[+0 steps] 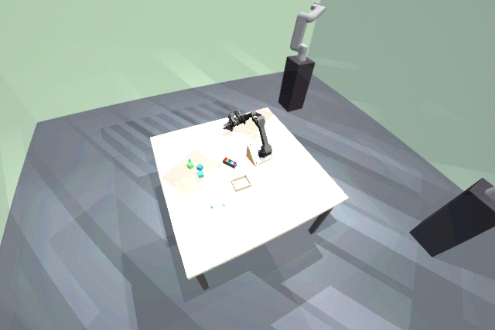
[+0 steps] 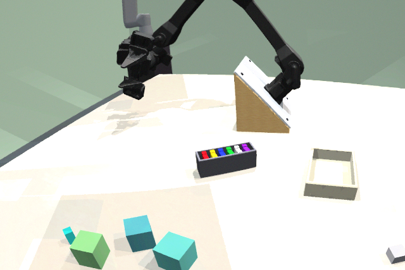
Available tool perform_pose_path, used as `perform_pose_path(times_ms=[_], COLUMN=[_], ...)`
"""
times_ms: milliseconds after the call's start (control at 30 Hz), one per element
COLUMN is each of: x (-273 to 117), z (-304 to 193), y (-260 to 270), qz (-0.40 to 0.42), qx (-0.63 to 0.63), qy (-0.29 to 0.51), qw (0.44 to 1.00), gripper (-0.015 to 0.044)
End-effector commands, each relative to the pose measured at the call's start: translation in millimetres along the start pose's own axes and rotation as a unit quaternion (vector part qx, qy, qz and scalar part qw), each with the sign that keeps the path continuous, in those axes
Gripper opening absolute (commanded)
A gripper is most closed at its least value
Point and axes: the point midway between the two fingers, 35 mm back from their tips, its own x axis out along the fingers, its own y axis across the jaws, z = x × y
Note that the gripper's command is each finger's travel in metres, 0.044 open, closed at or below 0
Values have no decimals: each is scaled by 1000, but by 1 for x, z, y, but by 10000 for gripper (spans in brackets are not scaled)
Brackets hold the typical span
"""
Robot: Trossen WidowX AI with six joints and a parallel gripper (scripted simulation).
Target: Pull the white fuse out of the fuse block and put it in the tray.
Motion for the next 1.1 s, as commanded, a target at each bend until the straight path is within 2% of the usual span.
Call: perform_pose_path(times_ms=[0, 133, 233, 367, 500, 633, 767, 833, 1067], x=[3, 50, 85, 115, 127, 125, 107, 104, 100], z=[-1, -32, -72, -129, -185, -242, -296, -303, -302], y=[1, 16, 26, 35, 42, 48, 55, 56, 56], qz=[-5, -97, -165, -222, -246, -243, -213, -207, -207], qx=[-5, -112, -213, -329, -424, -501, -552, -557, -557], qy=[3, 78, 164, 283, 400, 518, 627, 642, 642], qw=[1000, 986, 949, 873, 775, 650, 506, 484, 484], gripper=[232, 127, 60, 60, 60, 60, 60, 60, 60])
